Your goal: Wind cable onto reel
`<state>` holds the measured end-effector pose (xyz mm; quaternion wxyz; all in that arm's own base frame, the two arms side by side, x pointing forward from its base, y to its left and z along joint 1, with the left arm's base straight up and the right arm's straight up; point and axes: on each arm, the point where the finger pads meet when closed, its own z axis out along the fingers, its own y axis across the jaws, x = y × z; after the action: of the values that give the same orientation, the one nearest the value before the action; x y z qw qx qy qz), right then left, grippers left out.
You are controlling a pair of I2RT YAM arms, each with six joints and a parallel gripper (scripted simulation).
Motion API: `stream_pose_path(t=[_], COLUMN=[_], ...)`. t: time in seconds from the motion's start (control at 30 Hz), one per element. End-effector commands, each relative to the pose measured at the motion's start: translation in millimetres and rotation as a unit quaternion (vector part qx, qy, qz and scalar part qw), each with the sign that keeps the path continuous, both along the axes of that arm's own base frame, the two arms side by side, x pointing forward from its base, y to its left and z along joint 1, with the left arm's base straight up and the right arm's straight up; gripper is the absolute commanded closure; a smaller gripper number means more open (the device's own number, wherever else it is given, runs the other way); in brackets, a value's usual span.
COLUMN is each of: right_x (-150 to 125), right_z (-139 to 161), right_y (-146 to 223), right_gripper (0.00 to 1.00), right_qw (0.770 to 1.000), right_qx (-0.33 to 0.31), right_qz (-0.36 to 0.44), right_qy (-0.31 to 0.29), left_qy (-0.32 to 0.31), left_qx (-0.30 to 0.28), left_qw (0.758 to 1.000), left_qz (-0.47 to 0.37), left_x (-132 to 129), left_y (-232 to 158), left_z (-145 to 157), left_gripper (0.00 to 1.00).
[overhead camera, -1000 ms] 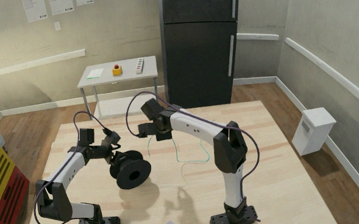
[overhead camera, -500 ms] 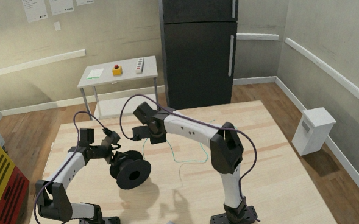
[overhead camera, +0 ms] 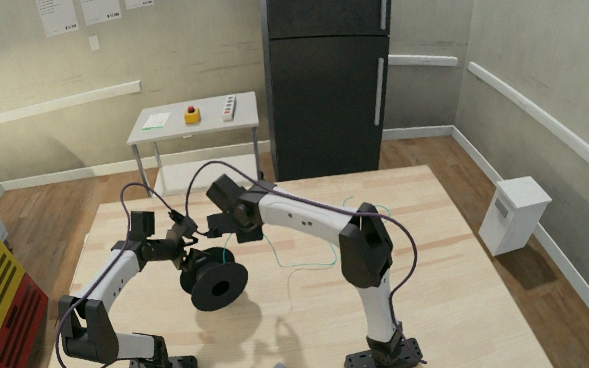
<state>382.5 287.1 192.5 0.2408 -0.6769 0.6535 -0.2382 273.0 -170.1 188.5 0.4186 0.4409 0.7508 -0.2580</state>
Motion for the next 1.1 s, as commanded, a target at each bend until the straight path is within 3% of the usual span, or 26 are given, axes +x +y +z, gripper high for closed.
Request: stream_pose_path(t=[0.0, 0.13, 0.5, 0.83, 1.07], right_x=[4, 6, 3, -6, 0], right_z=[11, 22, 7, 6, 19], right_y=[-13, -12, -18, 15, 5], right_gripper=[1.0, 1.0, 1.0, 1.0, 1.0], right_qw=[1.0, 1.0, 1.0, 1.0, 1.0], right_qx=[0.004, 0.014, -0.006, -0.004, 0.006], right_qz=[-0.02, -0.013, -0.013, -0.014, -0.011], right_qy=[-0.005, -0.011, 0.006, 0.0, -0.002], left_qy=[-0.026, -0.027, -0.023, -0.018, -0.016], left_qx=[-0.007, -0.007, -0.007, -0.005, -0.005], left_qw=[1.0, 1.0, 1.0, 1.0, 1.0], left_qz=[-0.002, -0.002, -0.003, 0.0, 0.001], left_x=[9, 9, 7, 2, -1], left_y=[-1, -1, -1, -2, -2], left_z=[16, 17, 13, 9, 7], left_gripper=[0.25, 0.25, 0.25, 0.25, 0.25])
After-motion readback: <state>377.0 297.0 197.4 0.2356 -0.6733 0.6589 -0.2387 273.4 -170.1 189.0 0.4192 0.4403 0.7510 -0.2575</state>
